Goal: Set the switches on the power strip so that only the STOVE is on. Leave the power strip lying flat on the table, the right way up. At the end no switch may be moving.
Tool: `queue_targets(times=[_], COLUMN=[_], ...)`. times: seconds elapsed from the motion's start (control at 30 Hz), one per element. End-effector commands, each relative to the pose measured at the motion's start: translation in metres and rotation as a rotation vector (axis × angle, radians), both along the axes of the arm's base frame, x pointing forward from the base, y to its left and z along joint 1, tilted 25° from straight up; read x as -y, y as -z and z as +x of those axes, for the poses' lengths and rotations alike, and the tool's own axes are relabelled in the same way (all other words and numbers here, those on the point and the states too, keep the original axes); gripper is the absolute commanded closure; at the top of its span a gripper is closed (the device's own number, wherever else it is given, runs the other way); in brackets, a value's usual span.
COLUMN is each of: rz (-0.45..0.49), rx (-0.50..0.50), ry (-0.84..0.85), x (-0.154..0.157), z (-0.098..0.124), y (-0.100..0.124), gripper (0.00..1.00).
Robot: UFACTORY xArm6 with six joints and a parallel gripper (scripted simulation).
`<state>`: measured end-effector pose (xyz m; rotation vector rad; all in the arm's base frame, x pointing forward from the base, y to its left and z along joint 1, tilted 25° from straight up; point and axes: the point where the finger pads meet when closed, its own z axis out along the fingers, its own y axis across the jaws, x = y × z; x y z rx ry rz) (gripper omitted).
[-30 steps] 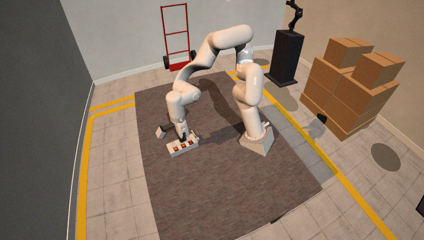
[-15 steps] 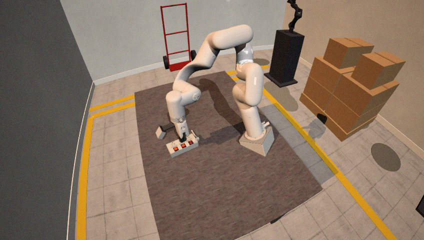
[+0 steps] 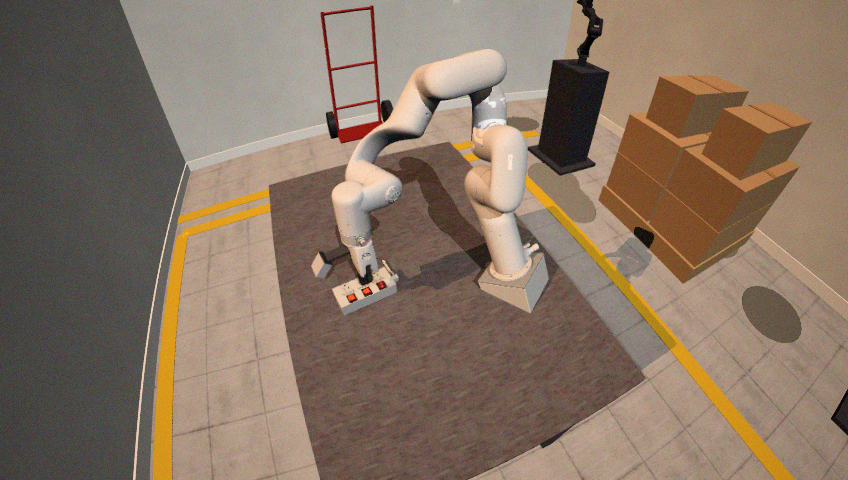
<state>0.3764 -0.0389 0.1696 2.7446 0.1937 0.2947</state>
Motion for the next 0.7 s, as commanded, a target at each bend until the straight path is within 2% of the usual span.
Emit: queue_targets(times=[0.0,0.67], rz=[0.000,0.000], rx=[0.003,0.003], ry=[-0.001,-0.001], x=[0.000,0.006], z=[0.001,0.005], y=[0.000,0.014], gripper=[1.00,1.00])
